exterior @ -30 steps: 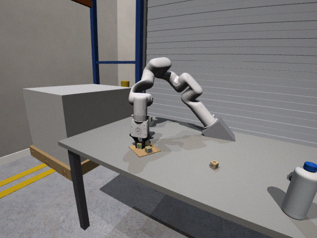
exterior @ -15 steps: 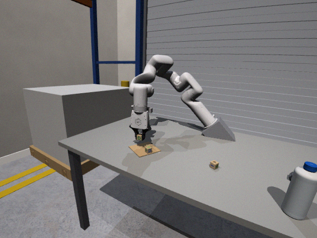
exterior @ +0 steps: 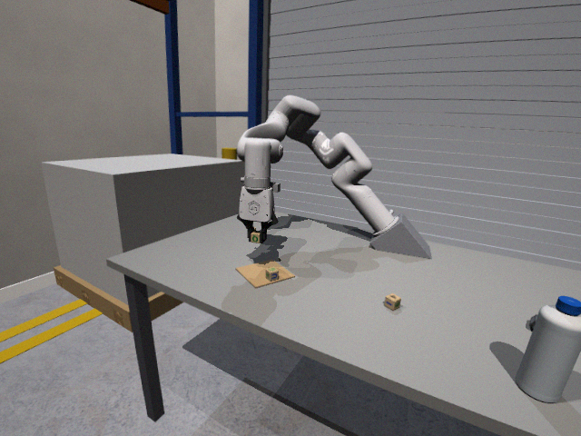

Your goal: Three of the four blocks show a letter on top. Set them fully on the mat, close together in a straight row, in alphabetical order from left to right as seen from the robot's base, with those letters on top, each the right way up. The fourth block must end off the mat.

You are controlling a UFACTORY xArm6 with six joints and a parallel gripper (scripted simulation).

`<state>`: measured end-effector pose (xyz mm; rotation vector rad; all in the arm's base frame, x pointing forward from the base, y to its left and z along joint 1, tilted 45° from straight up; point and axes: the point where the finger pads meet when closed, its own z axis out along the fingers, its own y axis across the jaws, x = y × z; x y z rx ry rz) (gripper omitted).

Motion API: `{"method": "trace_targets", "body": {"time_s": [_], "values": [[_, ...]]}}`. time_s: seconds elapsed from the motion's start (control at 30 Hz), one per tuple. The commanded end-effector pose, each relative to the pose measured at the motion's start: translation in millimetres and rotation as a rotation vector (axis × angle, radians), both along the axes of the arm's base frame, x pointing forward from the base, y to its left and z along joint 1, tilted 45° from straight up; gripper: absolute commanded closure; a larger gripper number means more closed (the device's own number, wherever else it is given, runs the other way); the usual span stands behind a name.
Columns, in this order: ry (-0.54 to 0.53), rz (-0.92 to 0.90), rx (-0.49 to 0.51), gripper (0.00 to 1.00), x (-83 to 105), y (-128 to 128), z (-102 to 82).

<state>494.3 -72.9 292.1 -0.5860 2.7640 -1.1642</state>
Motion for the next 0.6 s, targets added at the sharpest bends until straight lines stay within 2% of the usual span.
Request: {"method": "trace_targets", "body": {"time_s": [0.0, 0.3, 0.57], "values": [[-0.003, 0.002, 0.001, 0.72, 0.6, 0.9, 1.5], [-0.024, -0.021, 0.008, 0.72, 0.2, 0.6, 1.7], [-0.184, -0.189, 0.061, 0.72, -2.5, -1.1, 2.6]]}}
